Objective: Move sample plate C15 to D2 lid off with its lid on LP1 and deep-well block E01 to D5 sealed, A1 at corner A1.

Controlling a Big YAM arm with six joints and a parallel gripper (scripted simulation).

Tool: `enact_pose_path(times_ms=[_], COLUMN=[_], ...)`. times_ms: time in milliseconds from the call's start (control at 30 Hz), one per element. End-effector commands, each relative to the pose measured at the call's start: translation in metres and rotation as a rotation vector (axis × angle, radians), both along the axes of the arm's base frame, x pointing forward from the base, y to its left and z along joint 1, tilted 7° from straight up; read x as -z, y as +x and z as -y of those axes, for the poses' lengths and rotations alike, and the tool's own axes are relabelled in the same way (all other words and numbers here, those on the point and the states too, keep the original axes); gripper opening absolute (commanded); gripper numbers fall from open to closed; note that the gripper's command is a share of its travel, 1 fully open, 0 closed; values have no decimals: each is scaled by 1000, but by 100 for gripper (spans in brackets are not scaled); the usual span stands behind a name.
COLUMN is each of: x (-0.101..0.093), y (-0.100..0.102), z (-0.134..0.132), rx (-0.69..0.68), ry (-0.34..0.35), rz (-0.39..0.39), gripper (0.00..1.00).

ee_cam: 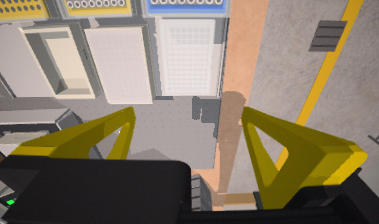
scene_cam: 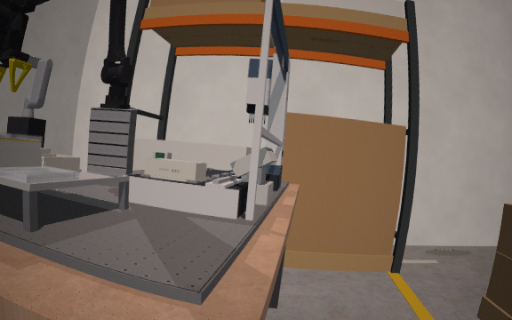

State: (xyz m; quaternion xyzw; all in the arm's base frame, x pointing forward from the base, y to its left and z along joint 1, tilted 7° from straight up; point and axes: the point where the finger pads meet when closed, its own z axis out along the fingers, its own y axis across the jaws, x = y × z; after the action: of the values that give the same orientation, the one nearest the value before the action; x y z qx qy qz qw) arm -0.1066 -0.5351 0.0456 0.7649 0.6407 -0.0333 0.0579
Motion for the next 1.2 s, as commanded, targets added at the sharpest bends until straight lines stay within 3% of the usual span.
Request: enact_pose_path(times_ms=[0, 33, 67, 267, 1167], x=[7, 7, -7, 20, 55], y=[7, 7, 3, 7, 8], z=[7, 7, 25, 7, 16], rx=[-5, -5, -5, -5, -5], ry=[-4, -4, -45, -1, -10], rz=[-2, -2, -11, -2, -3], gripper=[100, 100, 100, 100, 100])
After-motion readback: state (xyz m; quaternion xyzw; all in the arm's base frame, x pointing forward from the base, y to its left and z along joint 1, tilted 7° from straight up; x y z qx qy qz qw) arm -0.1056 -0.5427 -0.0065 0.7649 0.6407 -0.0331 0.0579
